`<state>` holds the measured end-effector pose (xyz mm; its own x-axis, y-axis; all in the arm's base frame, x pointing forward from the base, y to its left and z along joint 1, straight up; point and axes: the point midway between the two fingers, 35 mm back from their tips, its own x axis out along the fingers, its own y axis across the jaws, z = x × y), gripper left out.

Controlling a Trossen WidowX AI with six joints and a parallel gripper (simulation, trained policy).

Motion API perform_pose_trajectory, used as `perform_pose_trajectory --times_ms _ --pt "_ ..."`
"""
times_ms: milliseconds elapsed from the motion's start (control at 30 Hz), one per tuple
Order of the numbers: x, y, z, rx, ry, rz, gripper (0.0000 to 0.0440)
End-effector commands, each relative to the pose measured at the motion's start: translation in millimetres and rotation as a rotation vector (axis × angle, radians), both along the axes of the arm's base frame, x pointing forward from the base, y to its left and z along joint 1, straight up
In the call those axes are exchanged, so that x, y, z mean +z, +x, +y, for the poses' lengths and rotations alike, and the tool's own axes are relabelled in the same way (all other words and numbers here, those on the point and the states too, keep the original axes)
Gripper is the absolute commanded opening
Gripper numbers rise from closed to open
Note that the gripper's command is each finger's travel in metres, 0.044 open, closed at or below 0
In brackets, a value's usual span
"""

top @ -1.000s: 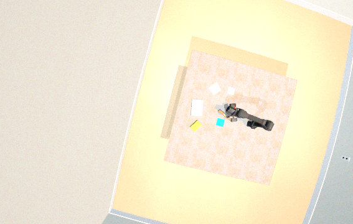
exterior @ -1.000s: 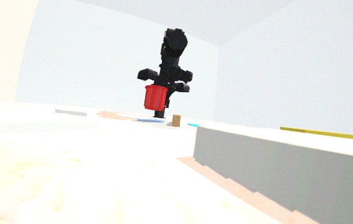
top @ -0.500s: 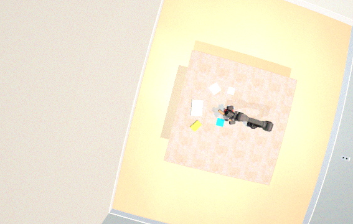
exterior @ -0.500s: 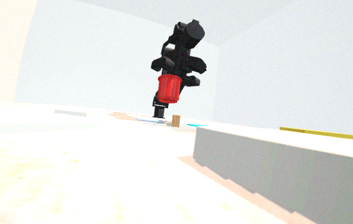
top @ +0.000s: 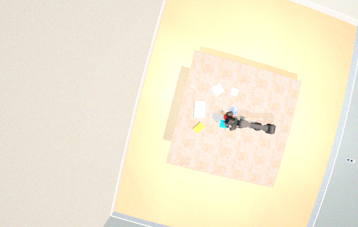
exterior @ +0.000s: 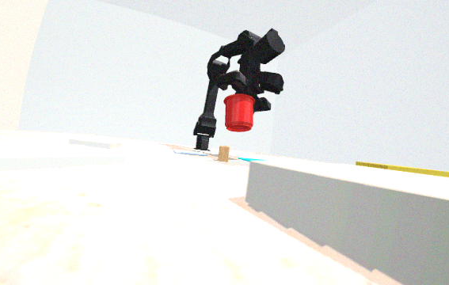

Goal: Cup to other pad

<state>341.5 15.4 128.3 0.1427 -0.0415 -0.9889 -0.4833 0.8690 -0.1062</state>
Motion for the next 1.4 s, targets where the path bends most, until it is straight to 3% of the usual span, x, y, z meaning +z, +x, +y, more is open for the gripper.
perform_pose_trajectory --times_ms 0,500,1000,1267,1367 --pt "0 6 12 0.010 0.010 -0.016 0.0000" --pt "-19 10 64 0.068 0.023 -0.033 0.0000" --pt "-61 -8 77 0.058 0.000 0.006 0.0007" --pt "-64 -9 76 0.048 0.010 -0.007 0.0054" --pt "-58 -6 77 0.041 0.027 -0.032 0.0104"
